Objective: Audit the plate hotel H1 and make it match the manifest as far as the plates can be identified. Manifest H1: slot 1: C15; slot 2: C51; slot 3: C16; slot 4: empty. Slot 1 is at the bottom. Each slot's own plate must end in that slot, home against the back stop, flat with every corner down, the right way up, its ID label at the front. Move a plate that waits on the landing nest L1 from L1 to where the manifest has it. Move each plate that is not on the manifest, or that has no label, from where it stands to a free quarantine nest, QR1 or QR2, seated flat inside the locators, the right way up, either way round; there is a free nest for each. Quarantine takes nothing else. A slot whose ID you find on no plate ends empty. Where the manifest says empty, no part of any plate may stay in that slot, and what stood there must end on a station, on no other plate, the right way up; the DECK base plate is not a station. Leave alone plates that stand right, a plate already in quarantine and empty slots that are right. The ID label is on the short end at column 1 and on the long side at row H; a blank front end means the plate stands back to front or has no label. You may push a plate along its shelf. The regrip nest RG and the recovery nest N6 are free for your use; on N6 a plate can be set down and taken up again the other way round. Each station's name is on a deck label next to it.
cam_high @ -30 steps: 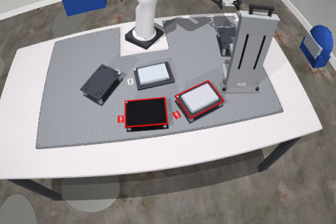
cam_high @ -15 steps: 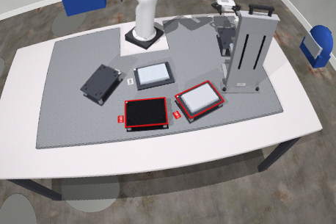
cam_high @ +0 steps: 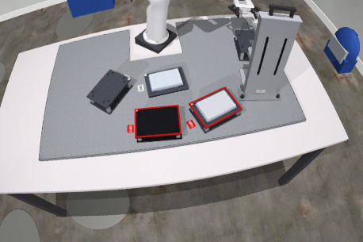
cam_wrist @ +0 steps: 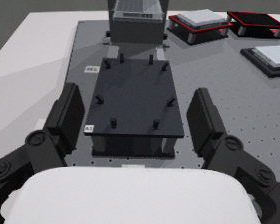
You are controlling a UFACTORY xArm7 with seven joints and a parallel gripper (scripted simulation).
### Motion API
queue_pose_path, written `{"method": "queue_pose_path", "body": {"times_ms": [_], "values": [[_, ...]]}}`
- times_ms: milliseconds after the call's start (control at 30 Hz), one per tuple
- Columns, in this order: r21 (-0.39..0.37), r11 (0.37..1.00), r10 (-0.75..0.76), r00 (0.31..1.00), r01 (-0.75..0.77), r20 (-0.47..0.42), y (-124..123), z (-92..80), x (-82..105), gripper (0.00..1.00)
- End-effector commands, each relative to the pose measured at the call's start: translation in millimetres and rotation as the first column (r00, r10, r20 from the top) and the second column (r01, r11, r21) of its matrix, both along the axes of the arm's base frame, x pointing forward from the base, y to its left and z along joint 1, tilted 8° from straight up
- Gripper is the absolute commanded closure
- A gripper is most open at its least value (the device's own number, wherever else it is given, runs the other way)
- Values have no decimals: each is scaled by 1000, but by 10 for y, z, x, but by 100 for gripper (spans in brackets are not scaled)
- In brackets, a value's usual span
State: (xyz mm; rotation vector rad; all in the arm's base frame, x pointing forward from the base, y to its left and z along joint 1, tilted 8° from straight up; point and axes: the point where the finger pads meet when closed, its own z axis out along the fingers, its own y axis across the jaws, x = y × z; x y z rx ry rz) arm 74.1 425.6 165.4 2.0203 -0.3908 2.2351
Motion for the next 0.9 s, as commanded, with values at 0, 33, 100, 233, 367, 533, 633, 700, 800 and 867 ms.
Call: {"method": "queue_pose_path", "body": {"times_ms": [0, 33, 100, 233, 367, 533, 633, 700, 800, 867], "values": [[3, 1000, 0, 1000, 0, -1, -9, 16, 58, 0], [3, 1000, 0, 1000, 0, -1, -16, 18, 83, 0], [3, 1000, 0, 1000, 0, -1, -30, 23, 135, 0], [3, 1000, 0, 1000, 0, -1, -58, 32, 237, 0], [3, 1000, 0, 1000, 0, -1, -85, 41, 340, 0], [3, 1000, 0, 1000, 0, 0, -106, 47, 418, 0], [3, 1000, 0, 1000, 0, 0, -126, 54, 495, 0], [3, 1000, 0, 1000, 0, 0, -140, 59, 546, 0], [3, 1000, 0, 1000, 0, 0, -161, 65, 623, 0], [3, 1000, 0, 1000, 0, 0, -174, 70, 675, 0]]}}
